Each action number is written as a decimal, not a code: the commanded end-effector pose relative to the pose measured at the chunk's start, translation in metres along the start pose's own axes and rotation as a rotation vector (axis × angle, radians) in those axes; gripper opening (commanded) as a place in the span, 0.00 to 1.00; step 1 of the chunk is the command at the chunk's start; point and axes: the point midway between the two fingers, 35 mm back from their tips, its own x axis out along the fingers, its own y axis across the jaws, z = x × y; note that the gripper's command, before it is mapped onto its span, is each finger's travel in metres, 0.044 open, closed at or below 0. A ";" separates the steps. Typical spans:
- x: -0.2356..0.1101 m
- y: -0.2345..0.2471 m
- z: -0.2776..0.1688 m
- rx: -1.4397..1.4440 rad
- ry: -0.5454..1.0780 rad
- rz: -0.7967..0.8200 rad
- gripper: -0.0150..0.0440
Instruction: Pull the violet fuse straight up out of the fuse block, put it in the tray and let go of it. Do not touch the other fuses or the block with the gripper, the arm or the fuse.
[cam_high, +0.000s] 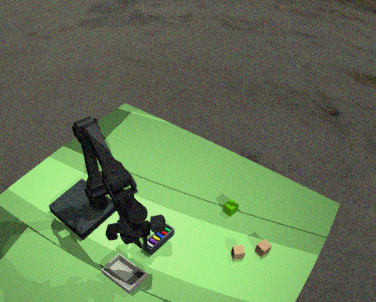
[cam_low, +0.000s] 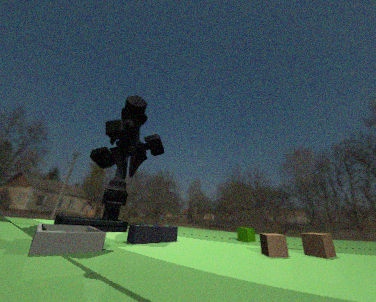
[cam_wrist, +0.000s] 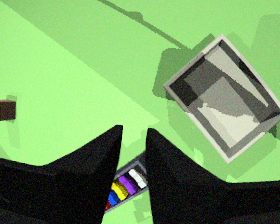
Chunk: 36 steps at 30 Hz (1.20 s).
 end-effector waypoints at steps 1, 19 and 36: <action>0.035 0.013 -0.064 -0.490 0.230 -0.107 0.38; 0.048 0.018 -0.111 -0.833 0.389 -0.153 0.38; 0.062 0.015 -0.115 -0.833 0.389 -0.153 0.38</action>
